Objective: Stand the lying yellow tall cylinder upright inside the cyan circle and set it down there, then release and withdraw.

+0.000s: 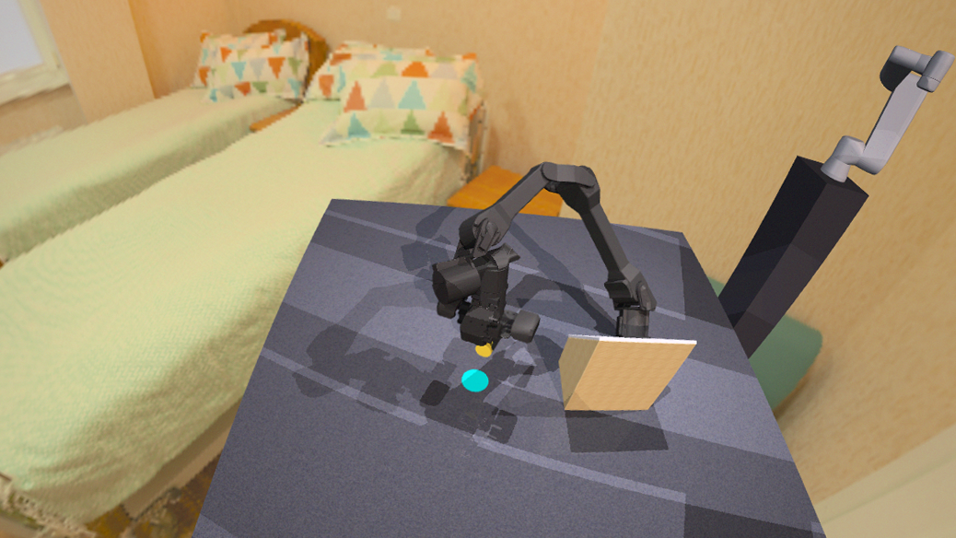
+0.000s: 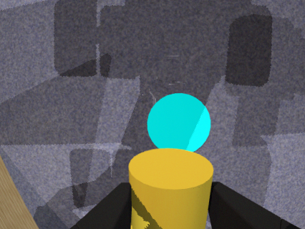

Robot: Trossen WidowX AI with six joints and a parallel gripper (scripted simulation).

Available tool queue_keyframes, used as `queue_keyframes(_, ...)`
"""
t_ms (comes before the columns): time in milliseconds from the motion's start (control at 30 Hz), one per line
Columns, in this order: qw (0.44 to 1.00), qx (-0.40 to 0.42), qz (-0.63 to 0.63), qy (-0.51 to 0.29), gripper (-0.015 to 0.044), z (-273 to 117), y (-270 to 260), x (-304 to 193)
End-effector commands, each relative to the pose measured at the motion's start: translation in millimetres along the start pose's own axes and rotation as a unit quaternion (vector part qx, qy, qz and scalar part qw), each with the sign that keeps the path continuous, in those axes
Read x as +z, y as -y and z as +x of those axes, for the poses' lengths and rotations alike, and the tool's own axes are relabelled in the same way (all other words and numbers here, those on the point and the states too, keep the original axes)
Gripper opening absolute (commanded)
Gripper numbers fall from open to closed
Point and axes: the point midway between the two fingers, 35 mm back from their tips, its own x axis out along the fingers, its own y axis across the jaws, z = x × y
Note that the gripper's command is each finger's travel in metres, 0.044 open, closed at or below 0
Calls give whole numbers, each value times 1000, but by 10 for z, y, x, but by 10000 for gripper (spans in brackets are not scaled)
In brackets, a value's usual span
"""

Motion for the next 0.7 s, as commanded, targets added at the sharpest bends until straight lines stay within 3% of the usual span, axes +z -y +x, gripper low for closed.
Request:
queue_keyframes(0,1000,16,0,13,105,43,-18,-14)
queue_keyframes(667,995,63,-1,71,105,151,-72,-21)
